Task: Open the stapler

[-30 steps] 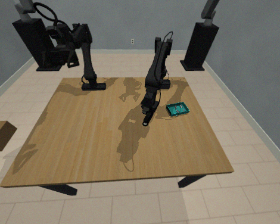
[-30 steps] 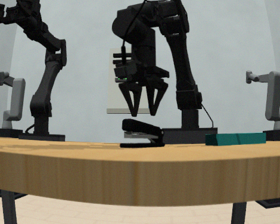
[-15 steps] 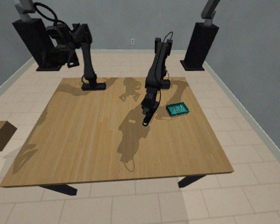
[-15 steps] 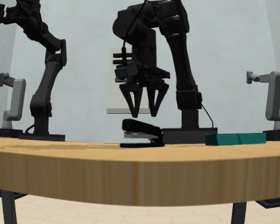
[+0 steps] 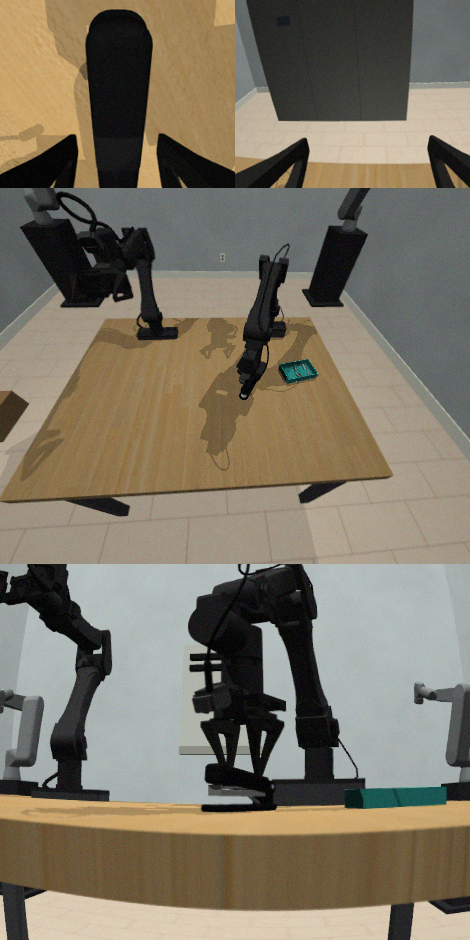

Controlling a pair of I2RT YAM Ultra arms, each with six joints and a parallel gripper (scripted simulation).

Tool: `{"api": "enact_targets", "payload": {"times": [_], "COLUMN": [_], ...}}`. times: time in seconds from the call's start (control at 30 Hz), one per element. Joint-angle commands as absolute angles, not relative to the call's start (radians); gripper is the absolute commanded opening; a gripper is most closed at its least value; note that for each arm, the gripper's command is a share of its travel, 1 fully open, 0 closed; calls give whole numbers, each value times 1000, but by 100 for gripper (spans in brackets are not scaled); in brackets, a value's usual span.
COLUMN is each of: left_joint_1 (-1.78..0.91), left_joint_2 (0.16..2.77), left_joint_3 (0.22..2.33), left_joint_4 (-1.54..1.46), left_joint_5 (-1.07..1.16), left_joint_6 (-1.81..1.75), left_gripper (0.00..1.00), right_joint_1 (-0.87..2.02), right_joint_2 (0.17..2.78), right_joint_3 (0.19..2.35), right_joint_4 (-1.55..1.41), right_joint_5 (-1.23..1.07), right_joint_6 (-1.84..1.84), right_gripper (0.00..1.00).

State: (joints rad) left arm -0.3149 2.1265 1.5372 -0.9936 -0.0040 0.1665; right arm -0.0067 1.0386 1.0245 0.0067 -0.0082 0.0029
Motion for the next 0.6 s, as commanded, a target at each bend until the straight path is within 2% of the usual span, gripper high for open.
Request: {"api": "enact_targets", "payload": {"times": [0.0, 0.37, 0.4, 0.57], "left_joint_1": [-310, -310, -310, -310], "left_joint_2": [2133, 2148, 2145, 2140], "left_joint_3": [1517, 1496, 1497, 1497], "left_joint_4": [-950, -915, -914, -914], "left_joint_5": [8, 8, 8, 8], "left_joint_6": [175, 175, 175, 175], "left_gripper": [50, 50, 42, 37], "right_joint_1": [0, 0, 0, 0], "right_joint_2": [1044, 1044, 1044, 1044], "right_joint_3": [1052, 1052, 1052, 1052], "right_joint_4": [5, 5, 5, 5], "right_joint_5": [0, 0, 0, 0], "right_joint_6": [0, 0, 0, 0], "right_gripper": [100, 100, 100, 100]}}
